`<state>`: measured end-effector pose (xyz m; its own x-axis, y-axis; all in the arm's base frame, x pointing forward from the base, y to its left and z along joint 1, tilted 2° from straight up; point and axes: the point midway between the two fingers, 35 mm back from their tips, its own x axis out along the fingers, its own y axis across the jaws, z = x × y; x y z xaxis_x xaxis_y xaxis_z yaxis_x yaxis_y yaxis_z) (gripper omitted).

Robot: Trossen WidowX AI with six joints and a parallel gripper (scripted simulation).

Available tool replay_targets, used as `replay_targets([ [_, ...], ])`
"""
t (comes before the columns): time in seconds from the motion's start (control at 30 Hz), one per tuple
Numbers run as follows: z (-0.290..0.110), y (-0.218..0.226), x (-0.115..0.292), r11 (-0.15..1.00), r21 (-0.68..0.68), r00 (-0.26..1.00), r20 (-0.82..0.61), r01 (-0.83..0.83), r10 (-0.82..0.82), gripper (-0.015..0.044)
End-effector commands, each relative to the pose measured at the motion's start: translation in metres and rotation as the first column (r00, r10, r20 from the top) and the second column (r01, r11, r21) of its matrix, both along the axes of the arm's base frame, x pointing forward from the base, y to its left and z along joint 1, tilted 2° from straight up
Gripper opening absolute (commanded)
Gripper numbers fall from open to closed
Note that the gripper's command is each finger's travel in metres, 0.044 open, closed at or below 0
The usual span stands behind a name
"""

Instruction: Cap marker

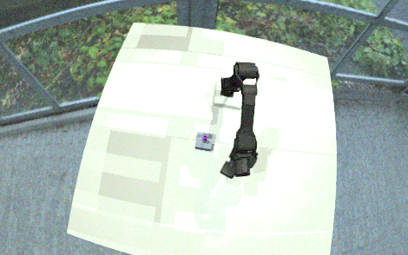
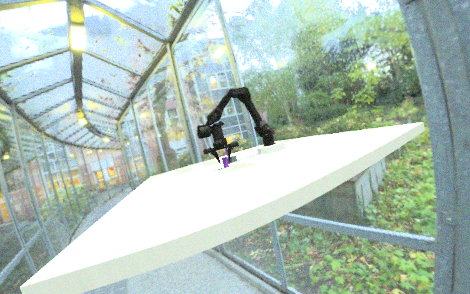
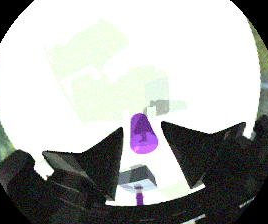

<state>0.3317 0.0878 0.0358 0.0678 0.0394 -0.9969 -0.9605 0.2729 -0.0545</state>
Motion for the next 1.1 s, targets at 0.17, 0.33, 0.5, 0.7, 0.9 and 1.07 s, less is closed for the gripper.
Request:
replay_targets([
  [0.17,-0.006,0.0,-0.002,1.0,-0.006,1.0,-0.009,0.001,-0.001,0.0134],
  [0.33,-0.006,0.0,-0.002,1.0,-0.006,1.0,-0.009,0.001,-0.001,0.0101],
  [0.5,-0.006,0.0,-0.002,1.0,-0.006,1.0,-0.009,0.001,-0.001,0.0048],
  [0.7,0.01,-0.001,-0.001,1.0,-0.006,1.0,-0.009,0.001,-0.001,0.0],
  [0.9,0.029,-0.001,-0.002,1.0,-0.006,1.0,-0.008,0.001,-0.001,0.0],
  [1.07,0.044,-0.001,-0.004,1.0,-0.006,1.0,-0.008,0.001,-0.001,0.0],
])
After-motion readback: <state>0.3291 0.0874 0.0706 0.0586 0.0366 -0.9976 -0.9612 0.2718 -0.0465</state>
